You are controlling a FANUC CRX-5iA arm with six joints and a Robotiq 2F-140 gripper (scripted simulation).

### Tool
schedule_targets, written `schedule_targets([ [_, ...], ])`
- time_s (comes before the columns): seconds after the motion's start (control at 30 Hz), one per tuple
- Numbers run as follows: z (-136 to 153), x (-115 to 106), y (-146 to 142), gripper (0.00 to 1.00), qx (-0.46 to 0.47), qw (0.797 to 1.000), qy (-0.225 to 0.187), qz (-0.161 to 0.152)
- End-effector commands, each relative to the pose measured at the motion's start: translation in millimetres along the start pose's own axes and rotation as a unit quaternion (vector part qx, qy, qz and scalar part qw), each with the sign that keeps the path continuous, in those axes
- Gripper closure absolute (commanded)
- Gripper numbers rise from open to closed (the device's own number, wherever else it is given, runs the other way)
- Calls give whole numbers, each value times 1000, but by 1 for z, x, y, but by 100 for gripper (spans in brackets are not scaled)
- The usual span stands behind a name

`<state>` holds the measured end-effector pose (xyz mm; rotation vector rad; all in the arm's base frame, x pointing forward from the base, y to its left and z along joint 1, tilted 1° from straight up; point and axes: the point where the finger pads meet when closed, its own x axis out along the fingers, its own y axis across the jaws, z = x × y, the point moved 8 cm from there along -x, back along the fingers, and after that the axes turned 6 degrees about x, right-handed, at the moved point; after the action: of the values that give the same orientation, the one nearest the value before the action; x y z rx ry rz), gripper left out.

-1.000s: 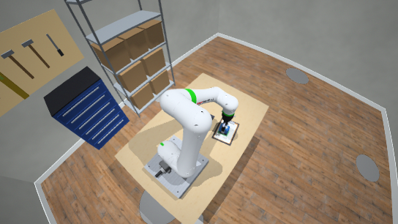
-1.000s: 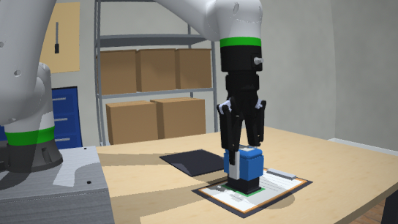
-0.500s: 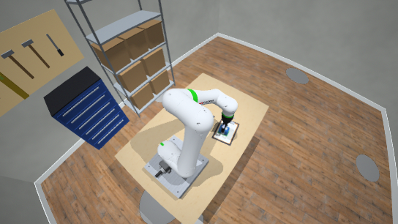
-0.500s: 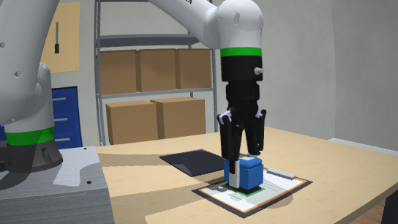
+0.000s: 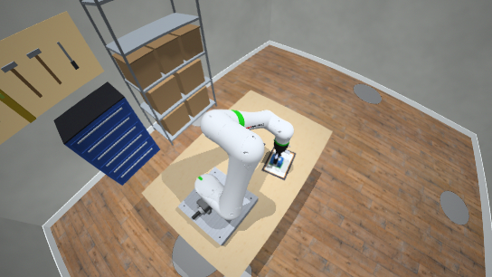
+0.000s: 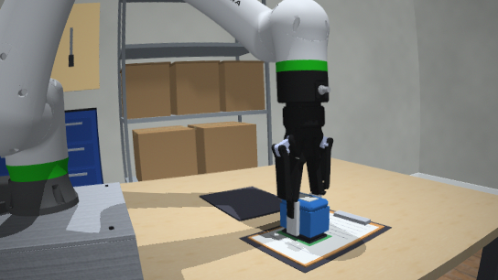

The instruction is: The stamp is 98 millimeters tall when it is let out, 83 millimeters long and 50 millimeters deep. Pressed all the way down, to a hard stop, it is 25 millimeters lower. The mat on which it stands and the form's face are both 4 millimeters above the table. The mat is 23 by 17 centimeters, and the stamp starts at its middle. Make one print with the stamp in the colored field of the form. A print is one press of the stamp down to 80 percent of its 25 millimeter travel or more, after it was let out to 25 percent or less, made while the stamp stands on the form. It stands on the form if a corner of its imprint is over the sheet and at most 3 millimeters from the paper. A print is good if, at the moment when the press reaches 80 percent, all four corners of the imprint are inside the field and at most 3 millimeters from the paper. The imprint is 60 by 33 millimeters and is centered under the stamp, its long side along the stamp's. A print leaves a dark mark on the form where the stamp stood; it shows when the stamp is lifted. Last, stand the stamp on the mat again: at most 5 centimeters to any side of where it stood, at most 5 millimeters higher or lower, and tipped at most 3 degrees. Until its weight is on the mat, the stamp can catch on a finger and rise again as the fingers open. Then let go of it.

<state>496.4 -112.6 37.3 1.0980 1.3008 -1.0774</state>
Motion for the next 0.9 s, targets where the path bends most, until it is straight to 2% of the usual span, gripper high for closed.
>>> schedule_targets([
  [0.0,0,-1,0,80,0,1000,0,0],
  [0.33,0,-24,0,80,0,1000,0,0],
  [0.87,0,-25,0,80,0,1000,0,0],
])
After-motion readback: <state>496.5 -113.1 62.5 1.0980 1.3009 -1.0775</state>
